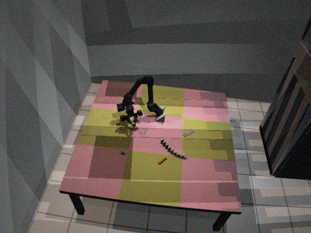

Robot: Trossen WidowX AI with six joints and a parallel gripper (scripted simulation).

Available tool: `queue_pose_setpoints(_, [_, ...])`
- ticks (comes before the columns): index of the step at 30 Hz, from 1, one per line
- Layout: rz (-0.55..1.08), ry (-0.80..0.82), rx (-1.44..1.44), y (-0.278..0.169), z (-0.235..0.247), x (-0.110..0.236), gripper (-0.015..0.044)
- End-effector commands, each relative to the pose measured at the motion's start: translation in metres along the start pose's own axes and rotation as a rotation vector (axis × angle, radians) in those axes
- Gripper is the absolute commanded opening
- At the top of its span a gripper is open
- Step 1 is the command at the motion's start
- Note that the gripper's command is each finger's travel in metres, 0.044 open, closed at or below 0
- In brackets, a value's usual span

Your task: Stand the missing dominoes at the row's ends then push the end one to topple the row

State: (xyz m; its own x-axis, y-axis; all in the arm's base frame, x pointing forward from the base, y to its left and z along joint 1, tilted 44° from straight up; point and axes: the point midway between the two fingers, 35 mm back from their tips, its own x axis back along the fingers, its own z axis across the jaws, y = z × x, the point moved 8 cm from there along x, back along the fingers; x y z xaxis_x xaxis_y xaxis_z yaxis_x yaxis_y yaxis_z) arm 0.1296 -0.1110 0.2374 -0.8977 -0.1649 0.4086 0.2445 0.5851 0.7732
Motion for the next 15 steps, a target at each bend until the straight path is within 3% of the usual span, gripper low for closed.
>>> queue_pose_setpoints(1, [-0.061, -0.054, 0.075, -0.002, 0.002, 0.006, 0.0107])
queue_pose_setpoints(15, [-0.159, -0.158, 0.224, -0.006, 0.005, 0.018, 0.0107])
